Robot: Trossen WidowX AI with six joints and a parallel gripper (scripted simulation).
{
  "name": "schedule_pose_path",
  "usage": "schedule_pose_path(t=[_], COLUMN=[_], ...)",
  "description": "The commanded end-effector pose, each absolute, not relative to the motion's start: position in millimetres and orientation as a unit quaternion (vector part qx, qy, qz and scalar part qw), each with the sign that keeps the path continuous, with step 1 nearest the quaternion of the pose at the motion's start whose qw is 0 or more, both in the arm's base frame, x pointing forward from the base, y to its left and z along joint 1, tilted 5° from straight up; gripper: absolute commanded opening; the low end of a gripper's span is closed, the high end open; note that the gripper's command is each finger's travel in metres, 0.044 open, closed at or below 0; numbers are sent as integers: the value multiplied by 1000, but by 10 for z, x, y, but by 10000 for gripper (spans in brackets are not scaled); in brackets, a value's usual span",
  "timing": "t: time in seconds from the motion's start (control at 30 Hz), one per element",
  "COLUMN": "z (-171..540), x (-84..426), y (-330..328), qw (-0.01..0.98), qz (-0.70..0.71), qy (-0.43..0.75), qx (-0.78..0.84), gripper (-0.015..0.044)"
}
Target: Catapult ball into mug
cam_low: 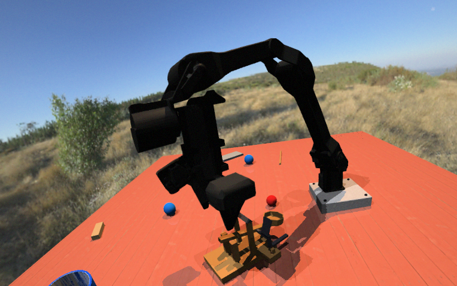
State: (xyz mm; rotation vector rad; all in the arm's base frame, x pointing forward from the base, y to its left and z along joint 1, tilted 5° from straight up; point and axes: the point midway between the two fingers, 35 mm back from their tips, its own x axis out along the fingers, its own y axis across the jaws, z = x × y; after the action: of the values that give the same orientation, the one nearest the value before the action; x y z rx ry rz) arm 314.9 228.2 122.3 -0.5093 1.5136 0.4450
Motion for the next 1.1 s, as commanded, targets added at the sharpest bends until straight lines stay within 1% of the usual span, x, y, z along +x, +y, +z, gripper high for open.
schedule_pose_path(t=[0.0,0.07,0.2,1.07], z=[1282,1205,833,483], x=[3097,3102,3100,3108], y=[2251,2250,2230,2217], qw=[670,670,670,670], qz=[194,194,194,194], qy=[679,679,679,679], qx=[-229,-229,-229,-229], gripper=[440,440,440,440])
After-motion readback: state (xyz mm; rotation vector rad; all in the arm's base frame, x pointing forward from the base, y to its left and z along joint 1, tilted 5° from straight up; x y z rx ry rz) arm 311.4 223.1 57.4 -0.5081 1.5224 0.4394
